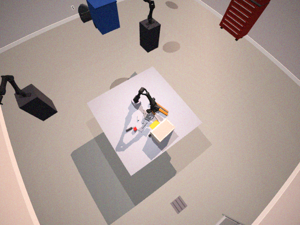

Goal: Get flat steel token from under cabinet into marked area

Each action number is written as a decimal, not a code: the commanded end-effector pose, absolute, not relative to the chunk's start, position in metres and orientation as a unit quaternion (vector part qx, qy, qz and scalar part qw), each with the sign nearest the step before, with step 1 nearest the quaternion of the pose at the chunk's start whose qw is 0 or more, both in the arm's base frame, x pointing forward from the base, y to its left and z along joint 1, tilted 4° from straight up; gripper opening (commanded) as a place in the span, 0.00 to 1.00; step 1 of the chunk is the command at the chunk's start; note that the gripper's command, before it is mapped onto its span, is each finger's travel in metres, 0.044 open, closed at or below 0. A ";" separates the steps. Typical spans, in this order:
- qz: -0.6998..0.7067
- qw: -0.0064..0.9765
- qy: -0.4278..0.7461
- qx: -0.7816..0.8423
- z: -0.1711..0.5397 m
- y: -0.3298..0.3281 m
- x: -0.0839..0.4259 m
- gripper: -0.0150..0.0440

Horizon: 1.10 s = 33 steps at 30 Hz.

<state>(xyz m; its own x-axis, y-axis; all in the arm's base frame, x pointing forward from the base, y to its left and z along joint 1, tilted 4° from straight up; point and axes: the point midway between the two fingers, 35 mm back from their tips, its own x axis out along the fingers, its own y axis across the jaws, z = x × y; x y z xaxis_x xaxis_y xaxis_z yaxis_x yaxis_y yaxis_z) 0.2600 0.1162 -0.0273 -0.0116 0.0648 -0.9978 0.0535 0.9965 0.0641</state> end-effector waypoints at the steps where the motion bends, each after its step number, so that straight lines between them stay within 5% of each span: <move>1: 0.003 0.701 0.712 0.041 -0.028 0.117 0.253 0.25; 33: 0.004 0.700 0.713 0.042 -0.027 0.120 0.217 0.25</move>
<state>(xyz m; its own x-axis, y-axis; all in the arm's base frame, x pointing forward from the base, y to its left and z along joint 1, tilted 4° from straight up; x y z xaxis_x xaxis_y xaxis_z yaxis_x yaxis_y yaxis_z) 0.2184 0.1203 -0.0269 -0.0145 0.0654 -0.9978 0.0524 0.9965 0.0645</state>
